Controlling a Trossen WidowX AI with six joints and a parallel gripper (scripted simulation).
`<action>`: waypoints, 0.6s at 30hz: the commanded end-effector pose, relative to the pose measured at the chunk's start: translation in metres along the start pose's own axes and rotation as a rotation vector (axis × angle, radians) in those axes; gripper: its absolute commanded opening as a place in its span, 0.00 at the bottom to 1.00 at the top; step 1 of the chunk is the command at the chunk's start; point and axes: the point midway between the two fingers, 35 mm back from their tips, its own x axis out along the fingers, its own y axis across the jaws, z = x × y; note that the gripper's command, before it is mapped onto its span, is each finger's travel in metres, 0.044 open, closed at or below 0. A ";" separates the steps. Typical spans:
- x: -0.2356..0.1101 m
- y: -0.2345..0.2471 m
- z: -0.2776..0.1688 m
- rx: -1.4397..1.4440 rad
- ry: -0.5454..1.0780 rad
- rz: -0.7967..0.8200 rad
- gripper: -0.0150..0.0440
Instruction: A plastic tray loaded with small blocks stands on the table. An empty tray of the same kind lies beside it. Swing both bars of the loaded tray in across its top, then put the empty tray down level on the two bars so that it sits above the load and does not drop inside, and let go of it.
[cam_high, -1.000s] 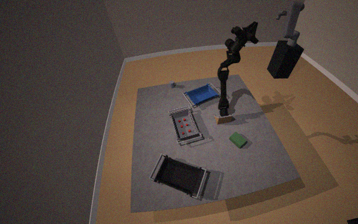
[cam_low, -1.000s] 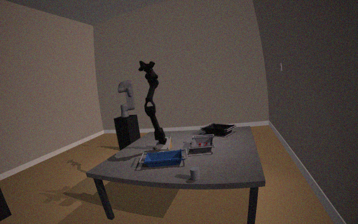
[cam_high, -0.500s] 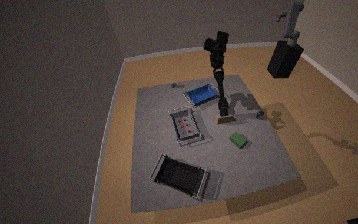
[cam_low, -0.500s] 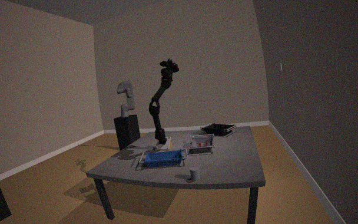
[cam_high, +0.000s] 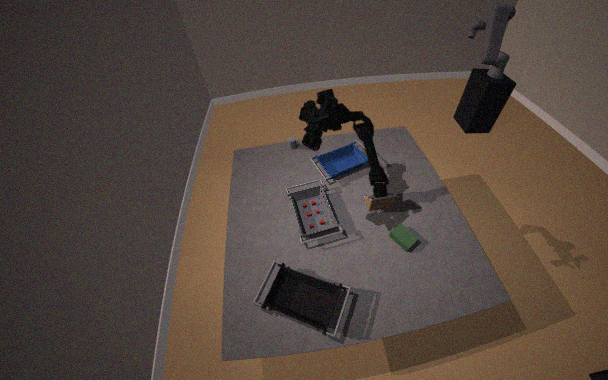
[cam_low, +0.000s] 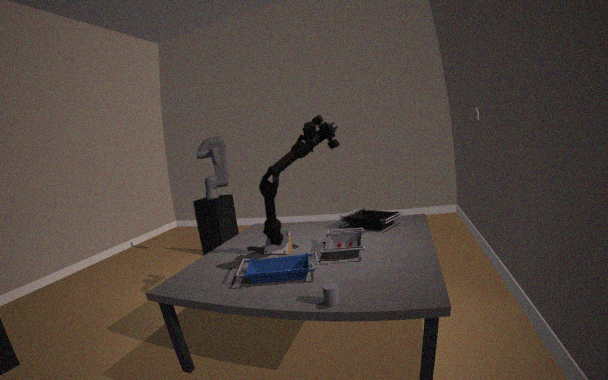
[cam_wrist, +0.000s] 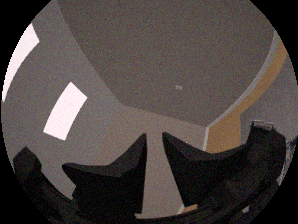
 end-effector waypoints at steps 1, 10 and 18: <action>0.000 -0.061 0.019 -0.060 -0.020 -0.195 0.41; -0.047 -0.202 0.068 -0.211 0.006 -0.687 0.41; -0.130 -0.307 0.097 -0.321 0.160 -1.117 0.41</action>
